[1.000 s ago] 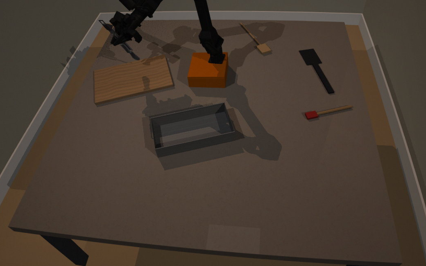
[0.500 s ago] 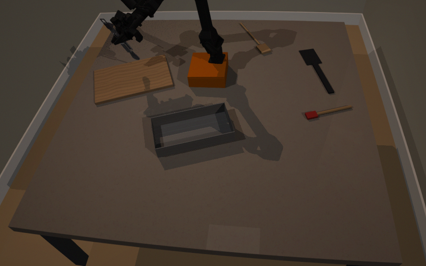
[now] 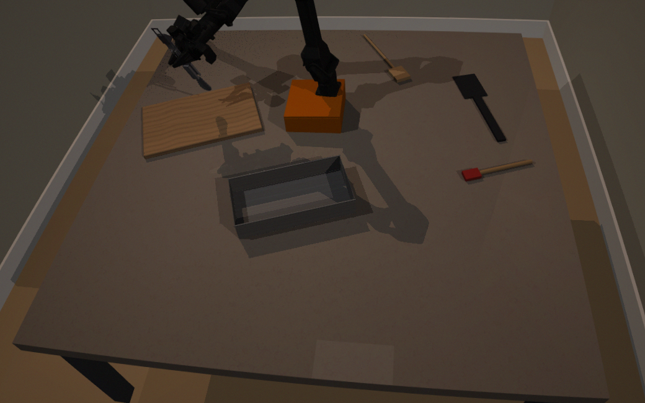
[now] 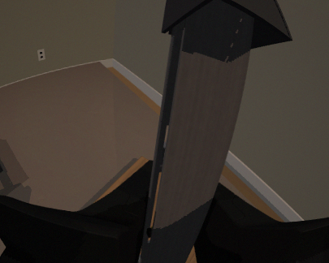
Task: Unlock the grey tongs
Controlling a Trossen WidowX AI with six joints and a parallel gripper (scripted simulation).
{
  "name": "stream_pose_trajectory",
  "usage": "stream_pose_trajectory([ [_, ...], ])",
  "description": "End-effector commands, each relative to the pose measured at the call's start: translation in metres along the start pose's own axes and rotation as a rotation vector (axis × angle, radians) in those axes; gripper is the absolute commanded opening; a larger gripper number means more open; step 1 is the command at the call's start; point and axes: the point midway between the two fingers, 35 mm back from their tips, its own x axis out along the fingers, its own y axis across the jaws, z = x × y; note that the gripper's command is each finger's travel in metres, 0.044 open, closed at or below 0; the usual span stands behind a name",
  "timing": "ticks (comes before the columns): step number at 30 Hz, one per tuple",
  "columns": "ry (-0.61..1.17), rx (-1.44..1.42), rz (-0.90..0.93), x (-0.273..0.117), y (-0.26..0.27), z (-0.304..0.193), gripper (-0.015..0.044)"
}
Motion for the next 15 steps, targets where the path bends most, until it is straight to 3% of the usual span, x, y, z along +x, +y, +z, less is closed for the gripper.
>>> stream_pose_trajectory([
  [1, -0.009, -0.004, 0.003, -0.001, 0.001, 0.004, -0.015],
  [15, 0.092, 0.041, -0.021, 0.017, -0.009, -0.005, -0.015],
])
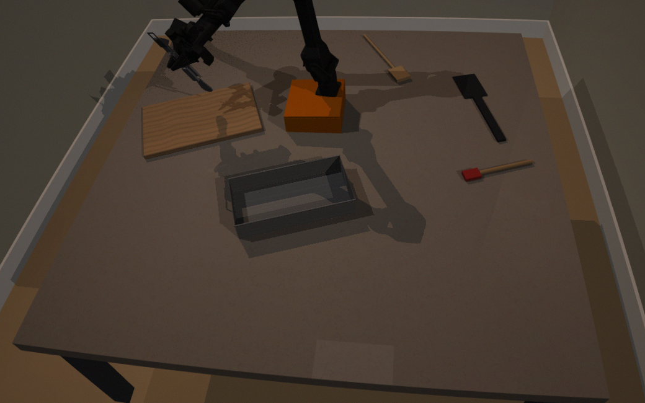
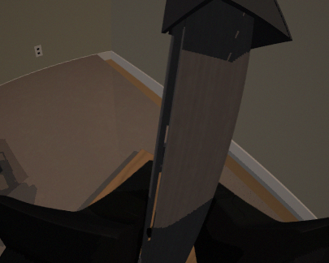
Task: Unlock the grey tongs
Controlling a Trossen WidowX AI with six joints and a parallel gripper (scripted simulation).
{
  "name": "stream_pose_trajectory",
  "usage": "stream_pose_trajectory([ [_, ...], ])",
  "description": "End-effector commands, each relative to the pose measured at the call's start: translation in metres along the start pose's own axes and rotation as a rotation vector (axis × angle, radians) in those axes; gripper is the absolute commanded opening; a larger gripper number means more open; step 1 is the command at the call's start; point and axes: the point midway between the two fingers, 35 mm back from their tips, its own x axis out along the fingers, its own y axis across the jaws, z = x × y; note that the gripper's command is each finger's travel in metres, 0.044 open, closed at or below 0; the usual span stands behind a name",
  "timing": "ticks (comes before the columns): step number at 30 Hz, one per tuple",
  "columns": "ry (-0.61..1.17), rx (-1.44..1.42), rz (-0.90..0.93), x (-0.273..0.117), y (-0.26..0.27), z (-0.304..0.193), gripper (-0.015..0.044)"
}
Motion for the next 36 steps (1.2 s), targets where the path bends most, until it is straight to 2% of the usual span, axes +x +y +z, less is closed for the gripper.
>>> stream_pose_trajectory([
  [1, 0.057, 0.01, -0.017, 0.011, -0.008, -0.002, -0.015],
  [19, 0.397, 0.082, -0.059, 0.052, -0.02, -0.033, -0.015],
  [36, 0.76, 0.065, -0.058, 0.07, -0.013, -0.065, -0.015],
])
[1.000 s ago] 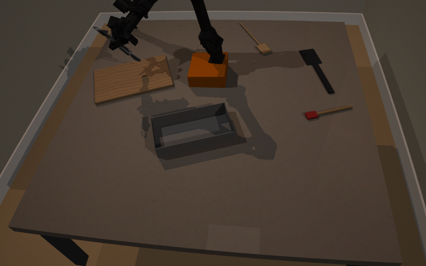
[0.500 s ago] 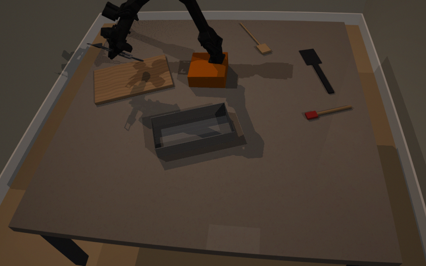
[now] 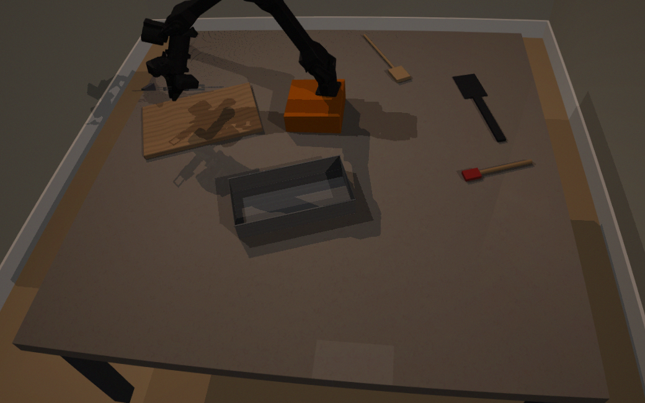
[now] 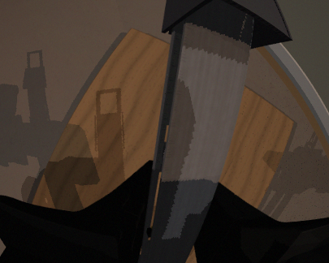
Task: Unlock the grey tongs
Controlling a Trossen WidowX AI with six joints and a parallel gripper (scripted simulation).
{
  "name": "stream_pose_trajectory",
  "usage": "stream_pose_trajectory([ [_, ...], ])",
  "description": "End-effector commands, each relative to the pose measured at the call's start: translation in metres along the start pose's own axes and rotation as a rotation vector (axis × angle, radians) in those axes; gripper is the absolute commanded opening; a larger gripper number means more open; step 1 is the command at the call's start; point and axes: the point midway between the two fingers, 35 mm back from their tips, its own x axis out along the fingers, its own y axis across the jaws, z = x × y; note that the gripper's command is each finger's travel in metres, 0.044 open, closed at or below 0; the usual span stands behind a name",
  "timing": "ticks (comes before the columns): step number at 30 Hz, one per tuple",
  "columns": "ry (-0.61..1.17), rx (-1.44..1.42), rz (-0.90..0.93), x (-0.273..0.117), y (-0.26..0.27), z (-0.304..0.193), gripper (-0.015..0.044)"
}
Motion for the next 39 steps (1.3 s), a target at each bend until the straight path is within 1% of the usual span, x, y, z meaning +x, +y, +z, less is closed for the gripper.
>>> stream_pose_trajectory([
  [1, 0.087, -0.027, -0.012, 0.005, 0.001, -0.001, -0.015],
  [18, 0.447, -0.137, -0.026, 0.015, 0.013, -0.019, -0.015],
  [29, 0.451, -0.139, -0.026, 0.015, 0.013, -0.02, -0.015],
  [39, 0.451, -0.139, -0.026, 0.029, 0.012, -0.026, -0.015],
])
